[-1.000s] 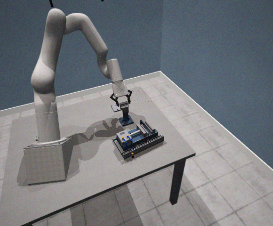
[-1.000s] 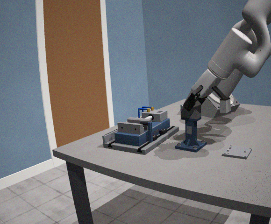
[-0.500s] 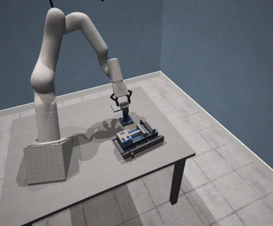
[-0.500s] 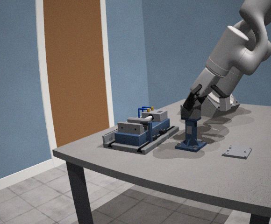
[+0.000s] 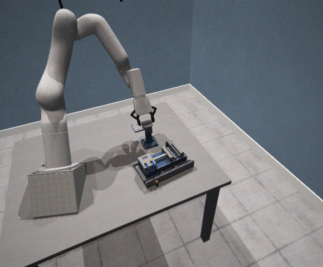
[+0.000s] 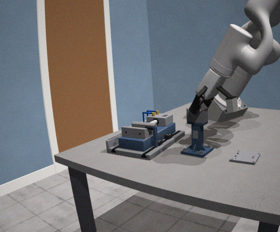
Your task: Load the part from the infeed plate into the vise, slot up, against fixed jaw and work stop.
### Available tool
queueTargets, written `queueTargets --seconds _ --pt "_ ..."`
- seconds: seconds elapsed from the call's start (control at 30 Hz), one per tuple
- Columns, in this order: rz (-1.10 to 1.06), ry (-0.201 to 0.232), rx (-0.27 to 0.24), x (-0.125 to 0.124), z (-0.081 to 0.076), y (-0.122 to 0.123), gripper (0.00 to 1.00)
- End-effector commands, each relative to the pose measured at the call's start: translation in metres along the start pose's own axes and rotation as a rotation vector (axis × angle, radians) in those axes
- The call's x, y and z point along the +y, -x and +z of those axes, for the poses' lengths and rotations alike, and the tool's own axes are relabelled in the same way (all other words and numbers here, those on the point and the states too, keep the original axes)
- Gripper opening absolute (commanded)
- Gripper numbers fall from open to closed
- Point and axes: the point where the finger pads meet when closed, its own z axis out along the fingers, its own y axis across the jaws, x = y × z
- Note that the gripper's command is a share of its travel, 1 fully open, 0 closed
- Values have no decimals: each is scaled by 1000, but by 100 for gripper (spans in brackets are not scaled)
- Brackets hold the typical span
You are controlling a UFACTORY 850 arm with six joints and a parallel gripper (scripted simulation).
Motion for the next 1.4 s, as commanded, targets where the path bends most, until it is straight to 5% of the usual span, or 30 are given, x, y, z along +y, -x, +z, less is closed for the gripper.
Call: queueTargets --seconds 0.0,1.37 --pt "0 1 24 1 0 0 89" --pt "0 1 262 1 0 3 89"
